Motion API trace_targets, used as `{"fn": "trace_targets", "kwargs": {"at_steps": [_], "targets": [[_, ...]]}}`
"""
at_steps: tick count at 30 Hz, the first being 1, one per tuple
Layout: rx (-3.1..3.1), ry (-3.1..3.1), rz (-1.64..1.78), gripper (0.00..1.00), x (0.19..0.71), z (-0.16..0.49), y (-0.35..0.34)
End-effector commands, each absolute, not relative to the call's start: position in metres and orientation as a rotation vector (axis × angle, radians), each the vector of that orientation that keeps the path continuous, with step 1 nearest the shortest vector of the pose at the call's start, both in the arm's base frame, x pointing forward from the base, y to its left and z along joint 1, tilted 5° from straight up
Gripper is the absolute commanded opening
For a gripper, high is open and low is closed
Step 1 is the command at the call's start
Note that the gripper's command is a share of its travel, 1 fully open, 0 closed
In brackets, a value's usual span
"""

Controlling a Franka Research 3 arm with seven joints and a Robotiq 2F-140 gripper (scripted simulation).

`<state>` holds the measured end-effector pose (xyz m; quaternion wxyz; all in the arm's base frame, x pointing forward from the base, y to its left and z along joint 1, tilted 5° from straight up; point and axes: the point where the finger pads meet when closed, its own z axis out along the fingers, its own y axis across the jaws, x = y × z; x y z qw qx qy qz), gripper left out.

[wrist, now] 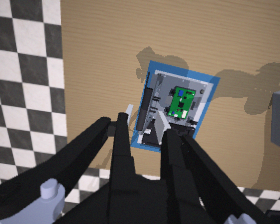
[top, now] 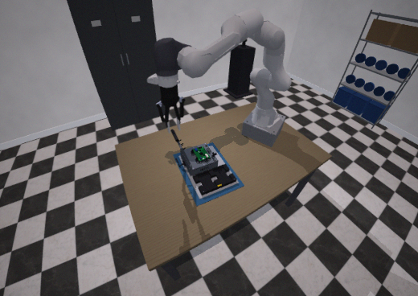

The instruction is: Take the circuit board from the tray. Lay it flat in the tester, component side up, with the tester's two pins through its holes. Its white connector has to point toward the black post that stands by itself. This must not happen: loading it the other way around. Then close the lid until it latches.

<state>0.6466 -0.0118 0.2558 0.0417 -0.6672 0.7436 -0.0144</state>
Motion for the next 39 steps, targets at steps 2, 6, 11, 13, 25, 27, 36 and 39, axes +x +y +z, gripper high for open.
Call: {"fn": "trace_targets", "kwargs": {"at_steps": [2, 6, 11, 13, 25, 27, 36, 39], "targets": [[-2.048, 2.270, -0.043, 0.30, 0.6467, 0.2545, -0.0114], [-2.048, 2.270, -0.043, 0.30, 0.6467, 0.2545, -0.0114], [-2.048, 2.270, -0.043, 0.30, 0.6467, 0.2545, -0.0114], [-2.048, 2.270, -0.043, 0.30, 0.6467, 0.2545, -0.0114], [-2.048, 2.270, -0.043, 0.30, 0.6467, 0.2544, -0.0114], [-2.048, 2.270, -0.043, 0.30, 0.6467, 0.2543, -0.0114], [-2.048, 2.270, -0.043, 0.30, 0.6472, 0.2485, -0.0111], [-2.048, 2.270, -0.043, 0.30, 0.6475, 0.2445, -0.0109]]}}
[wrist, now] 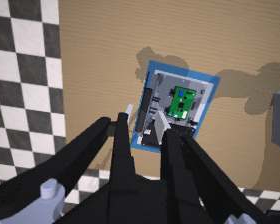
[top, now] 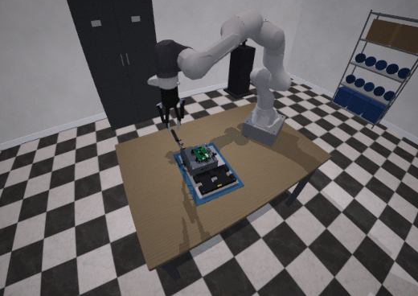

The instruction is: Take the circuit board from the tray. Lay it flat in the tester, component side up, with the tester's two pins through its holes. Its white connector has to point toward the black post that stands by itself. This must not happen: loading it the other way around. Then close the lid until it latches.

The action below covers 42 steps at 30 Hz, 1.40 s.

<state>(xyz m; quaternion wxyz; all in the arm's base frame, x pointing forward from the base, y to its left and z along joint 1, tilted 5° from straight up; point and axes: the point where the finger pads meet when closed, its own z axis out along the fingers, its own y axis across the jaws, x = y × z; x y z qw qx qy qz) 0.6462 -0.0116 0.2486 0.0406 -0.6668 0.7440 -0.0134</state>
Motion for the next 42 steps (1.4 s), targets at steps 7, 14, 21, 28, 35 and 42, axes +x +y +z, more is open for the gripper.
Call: {"fn": "trace_targets", "kwargs": {"at_steps": [7, 14, 21, 28, 35, 42], "targets": [[-2.048, 2.270, -0.043, 0.30, 0.648, 0.236, -0.011], [-2.048, 2.270, -0.043, 0.30, 0.649, 0.224, -0.010], [-2.048, 2.270, -0.043, 0.30, 0.650, 0.217, -0.010], [-2.048, 2.270, -0.043, 0.30, 0.650, 0.212, -0.009], [-2.048, 2.270, -0.043, 0.30, 0.650, 0.211, -0.009], [-2.048, 2.270, -0.043, 0.30, 0.650, 0.211, -0.009]]}}
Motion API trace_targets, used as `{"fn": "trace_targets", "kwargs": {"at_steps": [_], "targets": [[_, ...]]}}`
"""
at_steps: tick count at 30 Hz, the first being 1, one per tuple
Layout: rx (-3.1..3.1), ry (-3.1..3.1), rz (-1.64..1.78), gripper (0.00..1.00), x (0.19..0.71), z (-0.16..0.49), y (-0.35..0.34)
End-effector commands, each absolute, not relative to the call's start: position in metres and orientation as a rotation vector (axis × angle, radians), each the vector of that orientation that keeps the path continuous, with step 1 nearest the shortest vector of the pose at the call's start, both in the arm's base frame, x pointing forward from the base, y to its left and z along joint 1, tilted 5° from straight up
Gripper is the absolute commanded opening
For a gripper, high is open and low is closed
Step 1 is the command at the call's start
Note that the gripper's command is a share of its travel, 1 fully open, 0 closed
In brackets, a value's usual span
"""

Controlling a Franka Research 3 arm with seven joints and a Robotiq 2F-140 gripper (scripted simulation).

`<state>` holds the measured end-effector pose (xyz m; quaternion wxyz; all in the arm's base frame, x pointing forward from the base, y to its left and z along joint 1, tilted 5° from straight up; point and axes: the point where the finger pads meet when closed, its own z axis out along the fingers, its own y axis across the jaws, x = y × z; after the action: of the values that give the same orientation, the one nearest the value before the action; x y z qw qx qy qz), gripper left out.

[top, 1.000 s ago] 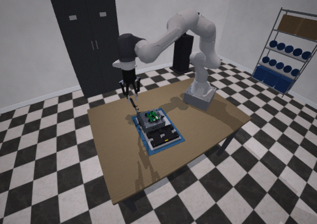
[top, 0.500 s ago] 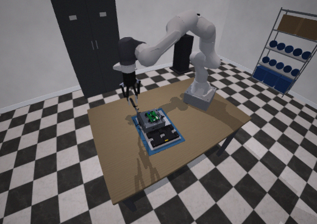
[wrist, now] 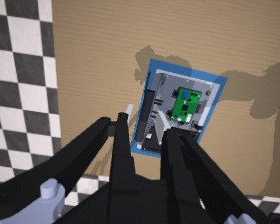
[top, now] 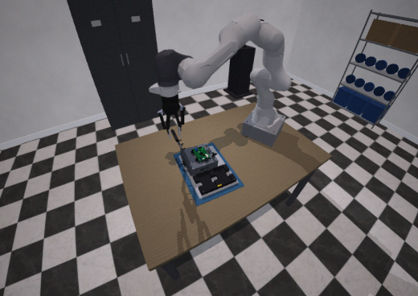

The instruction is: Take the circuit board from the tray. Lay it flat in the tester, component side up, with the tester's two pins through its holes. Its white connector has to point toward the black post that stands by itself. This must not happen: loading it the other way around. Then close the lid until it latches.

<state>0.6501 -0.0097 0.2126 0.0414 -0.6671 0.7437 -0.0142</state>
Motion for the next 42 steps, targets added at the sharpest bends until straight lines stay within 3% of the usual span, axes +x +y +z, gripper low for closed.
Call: {"fn": "trace_targets", "kwargs": {"at_steps": [1, 25, 26, 42], "targets": [[-2.048, 2.270, -0.043, 0.30, 0.6502, 0.2114, -0.0094], [-2.048, 2.270, -0.043, 0.30, 0.6502, 0.2114, -0.0094], [-2.048, 2.270, -0.043, 0.00, 0.6502, 0.2114, -0.0094], [-2.048, 2.270, -0.043, 0.00, 0.6502, 0.2114, -0.0094]]}}
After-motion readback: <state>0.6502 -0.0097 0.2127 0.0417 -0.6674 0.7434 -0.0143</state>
